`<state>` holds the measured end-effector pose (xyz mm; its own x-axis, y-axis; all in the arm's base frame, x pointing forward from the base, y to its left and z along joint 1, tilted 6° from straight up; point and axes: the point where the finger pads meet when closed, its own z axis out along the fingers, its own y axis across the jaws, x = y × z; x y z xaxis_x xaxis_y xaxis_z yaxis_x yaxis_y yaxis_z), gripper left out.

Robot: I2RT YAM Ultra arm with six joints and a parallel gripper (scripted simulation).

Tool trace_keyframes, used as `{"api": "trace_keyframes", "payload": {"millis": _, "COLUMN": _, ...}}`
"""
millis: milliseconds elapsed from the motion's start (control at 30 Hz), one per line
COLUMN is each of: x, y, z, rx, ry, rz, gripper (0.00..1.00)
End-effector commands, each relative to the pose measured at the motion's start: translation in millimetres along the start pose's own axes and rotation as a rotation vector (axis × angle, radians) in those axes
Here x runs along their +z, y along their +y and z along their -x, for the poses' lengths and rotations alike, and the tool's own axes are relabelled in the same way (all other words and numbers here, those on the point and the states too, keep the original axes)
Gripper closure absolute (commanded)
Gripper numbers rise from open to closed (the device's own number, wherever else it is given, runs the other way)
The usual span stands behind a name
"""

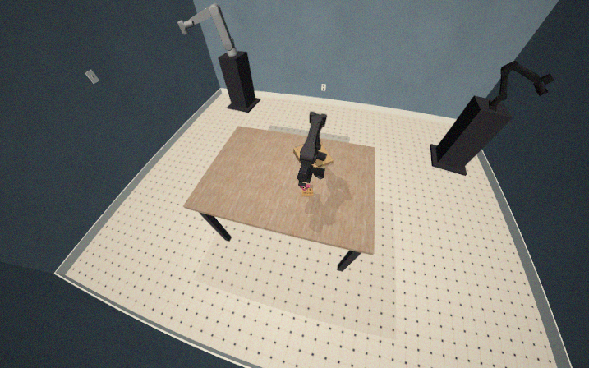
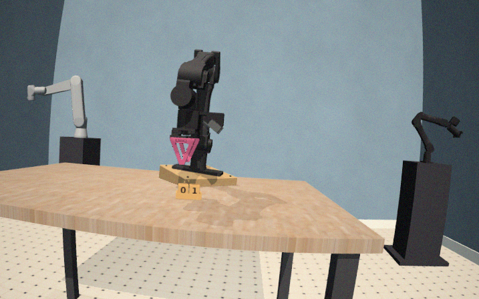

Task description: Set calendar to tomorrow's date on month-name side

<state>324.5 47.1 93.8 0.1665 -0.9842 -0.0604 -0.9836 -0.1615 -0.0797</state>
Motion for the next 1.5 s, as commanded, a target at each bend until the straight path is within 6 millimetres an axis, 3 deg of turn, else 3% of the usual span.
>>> {"api": "trace_keyframes", "payload": {"millis": 0, "x": 0.0, "y": -4.8, "z": 3.8, "rx": -0.136, "ry": -0.003, "rz": -0.015, "gripper": 0.0}}
{"api": "trace_keyframes", "payload": {"millis": 267, "x": 4.4, "y": 2.0, "z": 4.2, "rx": -0.181, "ry": -0.006, "rz": 0.011, "gripper": 0.0}}
{"api": "trace_keyframes", "payload": {"millis": 300, "x": 4.4, "y": 2.1, "z": 4.2, "rx": -0.181, "ry": -0.007, "rz": 0.011, "gripper": 0.55}}
{"api": "trace_keyframes", "payload": {"millis": 1467, "x": 4.4, "y": 2.1, "z": 4.2, "rx": -0.178, "ry": -0.007, "rz": 0.011, "gripper": 0.55}}
